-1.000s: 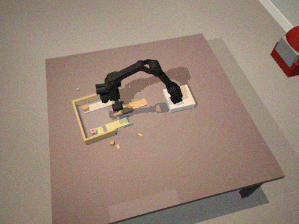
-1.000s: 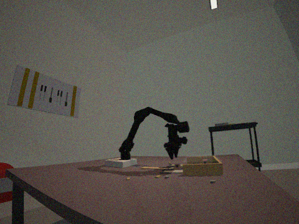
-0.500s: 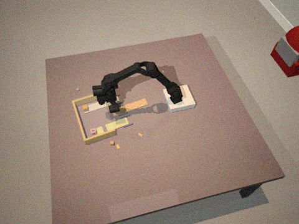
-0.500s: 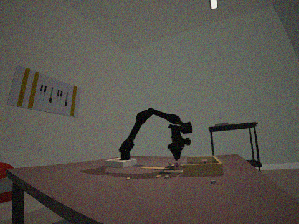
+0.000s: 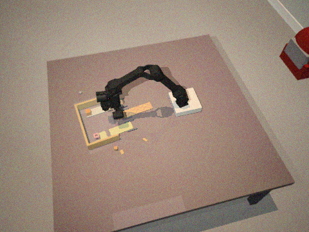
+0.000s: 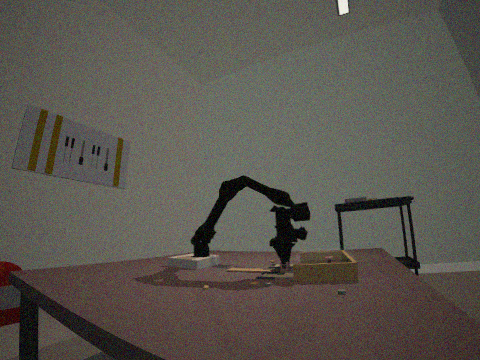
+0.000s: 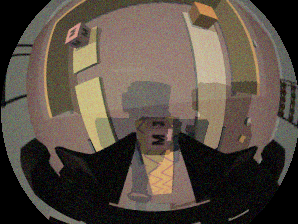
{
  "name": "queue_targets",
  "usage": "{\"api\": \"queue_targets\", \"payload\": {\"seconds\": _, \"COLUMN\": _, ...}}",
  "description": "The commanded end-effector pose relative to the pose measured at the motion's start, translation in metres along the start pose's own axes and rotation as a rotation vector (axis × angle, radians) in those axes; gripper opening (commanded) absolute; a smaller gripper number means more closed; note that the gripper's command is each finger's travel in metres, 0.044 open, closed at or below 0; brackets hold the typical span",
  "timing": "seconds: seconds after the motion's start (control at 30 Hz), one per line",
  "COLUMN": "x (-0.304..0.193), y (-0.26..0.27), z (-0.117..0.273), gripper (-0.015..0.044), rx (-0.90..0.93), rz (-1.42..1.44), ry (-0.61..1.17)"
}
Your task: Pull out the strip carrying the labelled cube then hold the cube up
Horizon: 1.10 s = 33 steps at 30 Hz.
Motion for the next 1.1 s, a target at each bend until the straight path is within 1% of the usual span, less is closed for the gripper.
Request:
{"api": "queue_targets", "payload": {"seconds": 0.0, "x": -0.003, "y": -0.001, "z": -0.010, "gripper": 0.0250, "rx": -0.004, "rz": -0.003, "ry": 0.013}}
{"api": "queue_targets", "payload": {"seconds": 0.23, "x": -0.004, "y": -0.001, "z": -0.021, "gripper": 0.0250, "rx": -0.004, "rz": -0.003, "ry": 0.013}}
{"api": "queue_targets", "payload": {"seconds": 0.5, "x": -0.004, "y": -0.001, "z": -0.022, "gripper": 0.0250, "rx": -0.004, "rz": -0.003, "ry": 0.013}}
{"api": "queue_targets", "payload": {"seconds": 0.6, "x": -0.002, "y": 0.000, "z": -0.020, "gripper": 0.0171, "rx": 0.000, "rz": -0.001, "ry": 0.008}}
{"api": "queue_targets", "payload": {"seconds": 0.9, "x": -0.002, "y": 0.000, "z": -0.020, "gripper": 0.0111, "rx": 0.000, "rz": -0.001, "ry": 0.008}}
{"api": "queue_targets", "payload": {"seconds": 1.03, "x": -0.004, "y": 0.000, "z": -0.018, "gripper": 0.0006, "rx": 0.000, "rz": -0.002, "ry": 0.008}}
{"api": "queue_targets", "payload": {"seconds": 1.07, "x": -0.007, "y": 0.000, "z": -0.015, "gripper": 0.0000, "rx": 0.000, "rz": -0.002, "ry": 0.009}}
Point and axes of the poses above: the point midway between the two fingers, 35 mm back from their tips, its own z axis back along the fingers, its own y axis across the jaws, x = y × z, the point moved 1 cm from there along z, back along the fingers, and after that the axes turned 2 degrees about -z, right-handed, at the moved point
